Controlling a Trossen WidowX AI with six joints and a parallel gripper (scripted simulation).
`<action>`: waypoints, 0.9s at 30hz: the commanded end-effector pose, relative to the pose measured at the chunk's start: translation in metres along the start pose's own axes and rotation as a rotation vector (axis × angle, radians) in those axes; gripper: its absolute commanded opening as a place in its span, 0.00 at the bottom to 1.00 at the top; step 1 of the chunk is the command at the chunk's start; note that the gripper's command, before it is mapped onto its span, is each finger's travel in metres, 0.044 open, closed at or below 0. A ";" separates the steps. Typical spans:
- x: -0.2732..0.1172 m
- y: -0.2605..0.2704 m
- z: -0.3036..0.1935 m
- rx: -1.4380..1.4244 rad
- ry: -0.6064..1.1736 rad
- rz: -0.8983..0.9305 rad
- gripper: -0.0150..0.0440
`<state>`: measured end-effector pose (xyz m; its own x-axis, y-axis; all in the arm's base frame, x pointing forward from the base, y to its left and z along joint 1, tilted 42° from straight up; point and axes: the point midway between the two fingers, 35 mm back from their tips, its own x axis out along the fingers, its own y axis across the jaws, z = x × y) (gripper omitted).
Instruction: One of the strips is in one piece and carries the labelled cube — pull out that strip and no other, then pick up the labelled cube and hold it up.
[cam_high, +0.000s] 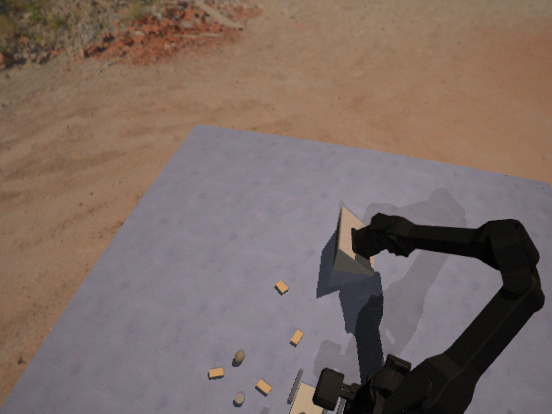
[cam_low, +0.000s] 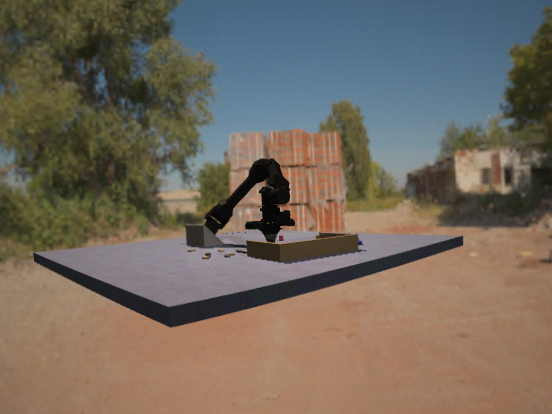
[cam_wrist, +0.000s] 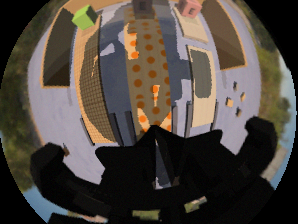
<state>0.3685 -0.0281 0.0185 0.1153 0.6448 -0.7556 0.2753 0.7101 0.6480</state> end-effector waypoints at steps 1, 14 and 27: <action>0.003 -0.001 -0.009 0.006 0.012 0.004 0.25; 0.004 -0.002 -0.030 0.007 0.013 0.004 0.25; 0.004 -0.002 -0.049 0.008 0.014 0.004 0.25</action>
<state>0.3301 -0.0167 0.0219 0.1179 0.6446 -0.7554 0.2767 0.7092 0.6484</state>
